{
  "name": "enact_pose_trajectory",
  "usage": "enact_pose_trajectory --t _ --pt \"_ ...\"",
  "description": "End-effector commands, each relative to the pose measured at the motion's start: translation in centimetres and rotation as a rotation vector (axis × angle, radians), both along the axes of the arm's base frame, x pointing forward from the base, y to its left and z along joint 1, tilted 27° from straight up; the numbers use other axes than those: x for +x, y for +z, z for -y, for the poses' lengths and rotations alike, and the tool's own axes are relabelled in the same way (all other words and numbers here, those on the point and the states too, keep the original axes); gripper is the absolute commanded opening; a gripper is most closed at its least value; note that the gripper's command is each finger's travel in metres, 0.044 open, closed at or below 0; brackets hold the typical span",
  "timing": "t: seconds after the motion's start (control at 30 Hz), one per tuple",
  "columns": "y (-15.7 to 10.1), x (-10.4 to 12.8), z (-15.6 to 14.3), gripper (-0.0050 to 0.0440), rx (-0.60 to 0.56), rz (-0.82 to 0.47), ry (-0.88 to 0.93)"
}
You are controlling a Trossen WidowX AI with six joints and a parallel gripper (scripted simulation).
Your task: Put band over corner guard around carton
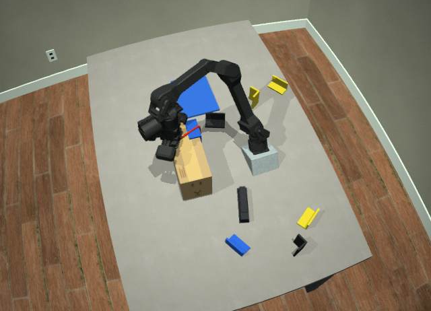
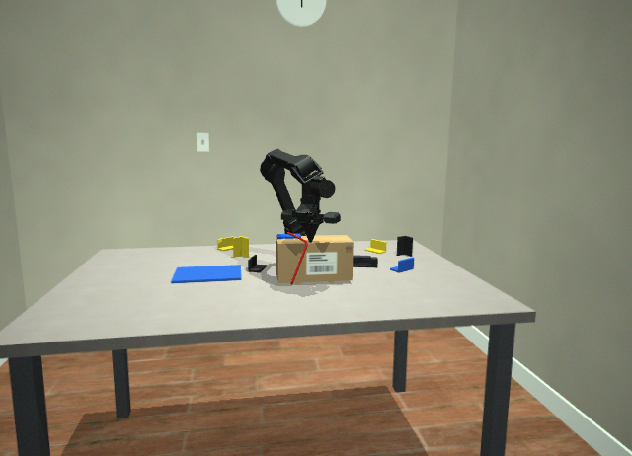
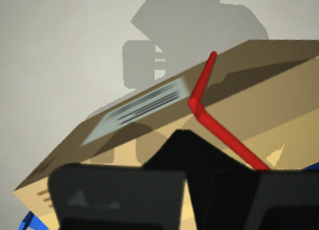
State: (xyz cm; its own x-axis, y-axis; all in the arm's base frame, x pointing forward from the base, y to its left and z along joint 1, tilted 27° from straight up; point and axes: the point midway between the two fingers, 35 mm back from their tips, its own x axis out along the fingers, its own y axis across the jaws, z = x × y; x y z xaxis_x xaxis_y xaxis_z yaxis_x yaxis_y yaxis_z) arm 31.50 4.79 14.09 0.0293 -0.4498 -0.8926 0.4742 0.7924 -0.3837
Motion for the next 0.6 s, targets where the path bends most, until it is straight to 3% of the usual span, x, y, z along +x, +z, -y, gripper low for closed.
enact_pose_trajectory --t 0.0,0.27,0.57 --pt "-0.1 -0.1 0.1 0.0000 -0.003 -0.001 0.003" --pt "0.0 0.0 0.3 0.0000 -0.002 -0.001 0.003" --pt "1.1 0.2 2.4 0.0000 0.000 -0.001 0.004"
